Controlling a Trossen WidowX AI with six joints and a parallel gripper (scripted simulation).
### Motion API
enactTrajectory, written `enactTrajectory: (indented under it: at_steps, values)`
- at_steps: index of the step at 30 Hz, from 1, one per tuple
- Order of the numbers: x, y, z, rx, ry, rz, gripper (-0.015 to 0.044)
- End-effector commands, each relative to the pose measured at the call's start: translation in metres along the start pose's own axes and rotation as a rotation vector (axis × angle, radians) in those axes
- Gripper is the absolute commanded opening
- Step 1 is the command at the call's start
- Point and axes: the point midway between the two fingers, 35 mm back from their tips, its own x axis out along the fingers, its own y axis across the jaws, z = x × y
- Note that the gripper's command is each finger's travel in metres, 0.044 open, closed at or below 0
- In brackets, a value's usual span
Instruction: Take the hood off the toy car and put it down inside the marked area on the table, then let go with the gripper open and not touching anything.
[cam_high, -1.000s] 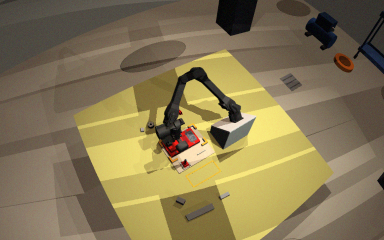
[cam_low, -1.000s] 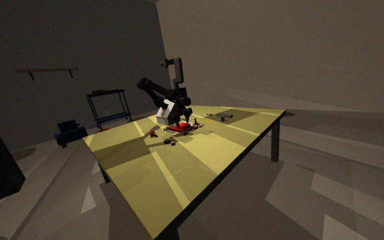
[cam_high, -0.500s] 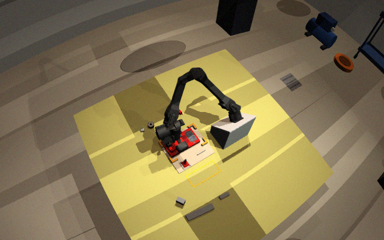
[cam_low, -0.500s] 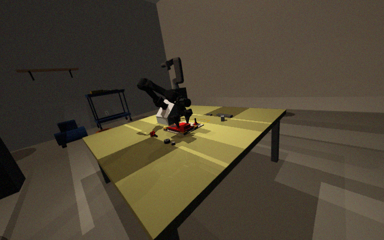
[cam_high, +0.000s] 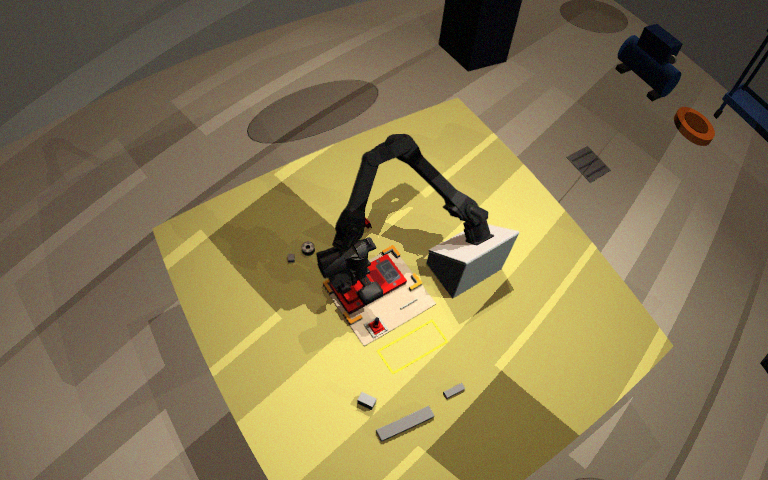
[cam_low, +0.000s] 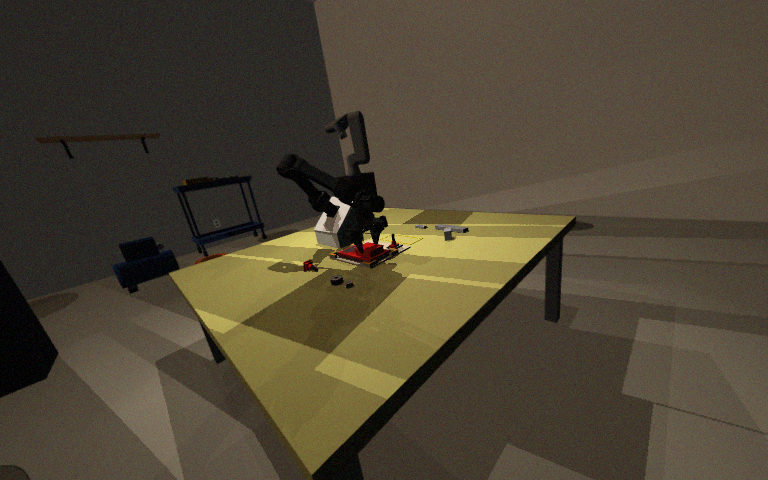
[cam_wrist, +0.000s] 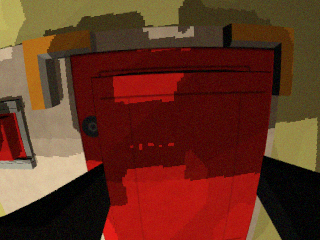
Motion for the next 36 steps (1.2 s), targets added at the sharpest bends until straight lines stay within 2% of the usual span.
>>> enactTrajectory:
  at_steps: [1,2,12,13,36]
  values:
    - [0.0,0.0,0.0,0.0,0.0,-0.001,0.0282]
    - [0.0,0.0,0.0,0.0,0.0,-0.001,0.0275]
    - [-0.005,0.0,0.0,0.0,0.0,0.0,0.0012]
    - [-0.006,0.0,0.0,0.0,0.0,0.0,0.0]
    - [-0.021,0.0,0.0,0.0,0.0,0.001,0.0]
